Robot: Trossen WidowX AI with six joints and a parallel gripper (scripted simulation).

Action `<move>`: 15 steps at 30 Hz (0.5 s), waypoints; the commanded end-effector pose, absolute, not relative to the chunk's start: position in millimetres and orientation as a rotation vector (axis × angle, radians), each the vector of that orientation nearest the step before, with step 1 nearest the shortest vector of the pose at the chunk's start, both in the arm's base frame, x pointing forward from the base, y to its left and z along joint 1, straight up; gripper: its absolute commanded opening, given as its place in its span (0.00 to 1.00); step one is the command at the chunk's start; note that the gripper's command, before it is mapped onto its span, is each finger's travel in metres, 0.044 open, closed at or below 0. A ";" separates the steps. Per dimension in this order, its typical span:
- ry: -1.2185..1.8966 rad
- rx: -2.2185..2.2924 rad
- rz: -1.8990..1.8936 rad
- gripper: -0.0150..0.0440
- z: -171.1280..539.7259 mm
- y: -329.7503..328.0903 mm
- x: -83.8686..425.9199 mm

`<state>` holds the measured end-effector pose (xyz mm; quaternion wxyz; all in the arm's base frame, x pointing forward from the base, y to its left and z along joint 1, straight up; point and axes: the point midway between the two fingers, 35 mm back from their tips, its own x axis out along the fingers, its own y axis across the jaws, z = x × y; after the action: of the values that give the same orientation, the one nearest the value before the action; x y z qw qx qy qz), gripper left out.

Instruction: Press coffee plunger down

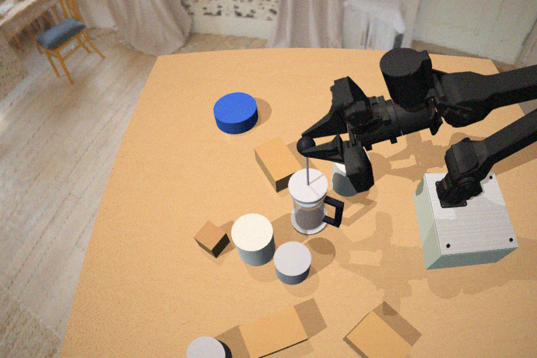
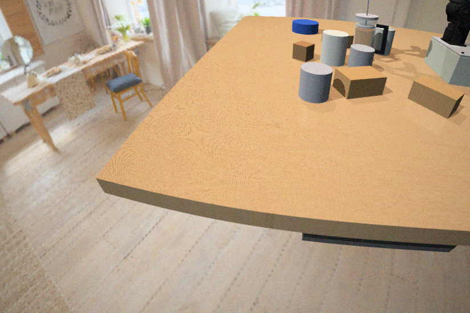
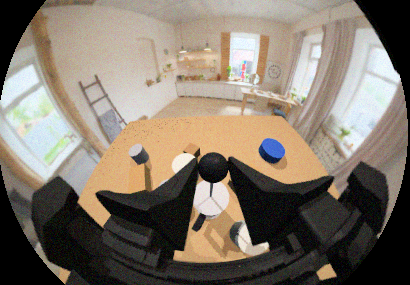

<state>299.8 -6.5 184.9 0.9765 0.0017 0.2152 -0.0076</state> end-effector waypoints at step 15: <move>0.505 0.010 -0.018 0.47 132.2 -6.4 302.5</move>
<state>308.5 -6.4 167.6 0.9790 0.0014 0.2039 -0.0071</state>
